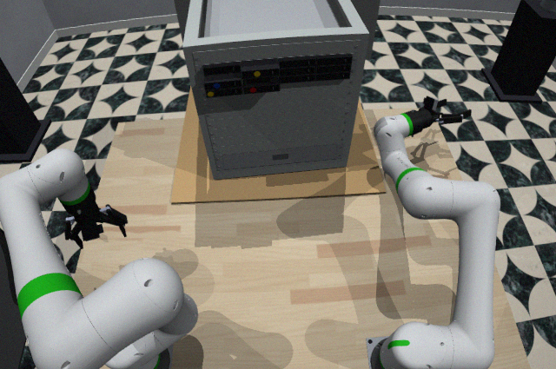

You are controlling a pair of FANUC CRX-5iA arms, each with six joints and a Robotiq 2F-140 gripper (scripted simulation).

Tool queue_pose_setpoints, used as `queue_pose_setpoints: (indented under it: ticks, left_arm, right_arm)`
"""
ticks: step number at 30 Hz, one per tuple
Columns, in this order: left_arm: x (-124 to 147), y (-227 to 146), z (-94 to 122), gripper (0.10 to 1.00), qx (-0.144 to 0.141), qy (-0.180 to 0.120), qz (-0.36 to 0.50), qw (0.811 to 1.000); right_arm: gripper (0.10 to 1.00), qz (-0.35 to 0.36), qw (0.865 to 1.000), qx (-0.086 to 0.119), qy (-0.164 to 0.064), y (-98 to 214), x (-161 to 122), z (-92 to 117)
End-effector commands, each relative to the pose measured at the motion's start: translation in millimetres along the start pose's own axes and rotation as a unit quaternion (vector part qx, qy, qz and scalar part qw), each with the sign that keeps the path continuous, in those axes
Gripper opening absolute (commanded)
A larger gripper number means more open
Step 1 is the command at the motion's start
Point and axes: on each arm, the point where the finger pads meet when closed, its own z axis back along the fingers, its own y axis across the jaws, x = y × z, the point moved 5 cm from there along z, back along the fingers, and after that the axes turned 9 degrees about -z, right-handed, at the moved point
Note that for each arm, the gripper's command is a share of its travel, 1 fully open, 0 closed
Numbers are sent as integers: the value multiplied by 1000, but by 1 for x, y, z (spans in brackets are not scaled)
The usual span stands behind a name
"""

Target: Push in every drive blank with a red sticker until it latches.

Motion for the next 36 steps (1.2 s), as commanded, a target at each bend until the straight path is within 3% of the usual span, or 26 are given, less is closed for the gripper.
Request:
queue_pose_setpoints:
  ticks: [1, 19, 27, 36]
  left_arm:
    - [0, 0, 1, 1000, 0, -1, 0, 1000]
    - [1, 8, 2, 1000, 0, 1, 36, 999]
    - [3, 25, 4, 1000, -1, 4, 115, 993]
    - [4, 51, 7, 1000, -2, 9, 229, 973]
  right_arm:
    - [1000, -1, 1000, 0, 1, 0, -2, 0]
    - [1000, -1, 1000, 0, 1, 0, -2, 0]
    - [1000, -1, 1000, 0, 1, 0, -2, 0]
    - [1000, -1, 1000, 0, 1, 0, -2, 0]
